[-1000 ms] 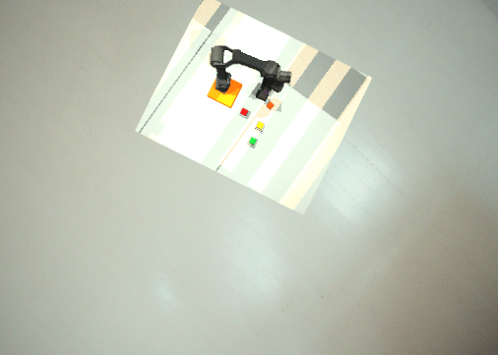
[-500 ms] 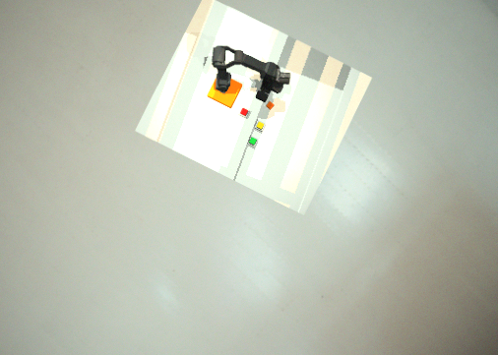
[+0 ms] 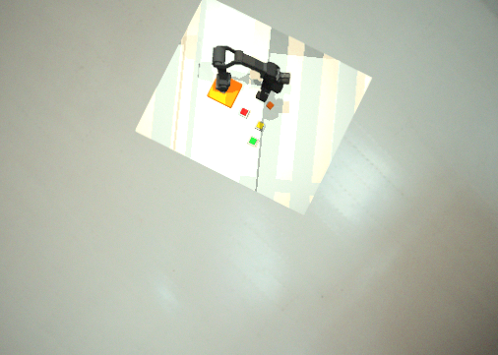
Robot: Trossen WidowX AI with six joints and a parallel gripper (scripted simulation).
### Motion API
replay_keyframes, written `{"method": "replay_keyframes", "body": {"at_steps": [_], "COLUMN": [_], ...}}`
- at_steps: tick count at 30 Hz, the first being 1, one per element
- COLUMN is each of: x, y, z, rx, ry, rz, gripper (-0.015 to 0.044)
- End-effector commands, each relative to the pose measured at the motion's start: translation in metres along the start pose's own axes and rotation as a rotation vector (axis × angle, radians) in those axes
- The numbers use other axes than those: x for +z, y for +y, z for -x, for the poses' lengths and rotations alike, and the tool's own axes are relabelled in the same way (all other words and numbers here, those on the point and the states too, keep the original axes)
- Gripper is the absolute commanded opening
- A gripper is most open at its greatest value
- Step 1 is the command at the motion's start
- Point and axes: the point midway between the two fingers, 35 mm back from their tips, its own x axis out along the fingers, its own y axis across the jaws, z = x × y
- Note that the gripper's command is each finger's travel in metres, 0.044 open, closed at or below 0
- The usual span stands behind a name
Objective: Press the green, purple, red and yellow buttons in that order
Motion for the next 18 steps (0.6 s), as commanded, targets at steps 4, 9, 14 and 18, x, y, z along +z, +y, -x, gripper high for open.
{"method": "replay_keyframes", "body": {"at_steps": [4, 9, 14, 18], "x": [0.000, 0.001, 0.000, 0.000], "y": [0.000, 0.001, 0.000, 0.000], "z": [0.032, 0.049, 0.093, 0.093], "rx": [0.000, 0.000, 0.000, 0.000], "ry": [0.000, 0.000, 0.000, 0.000], "rz": [-0.004, -0.004, -0.004, -0.004], "gripper": [0.0020, 0.0020, 0.0020, 0.0020]}}
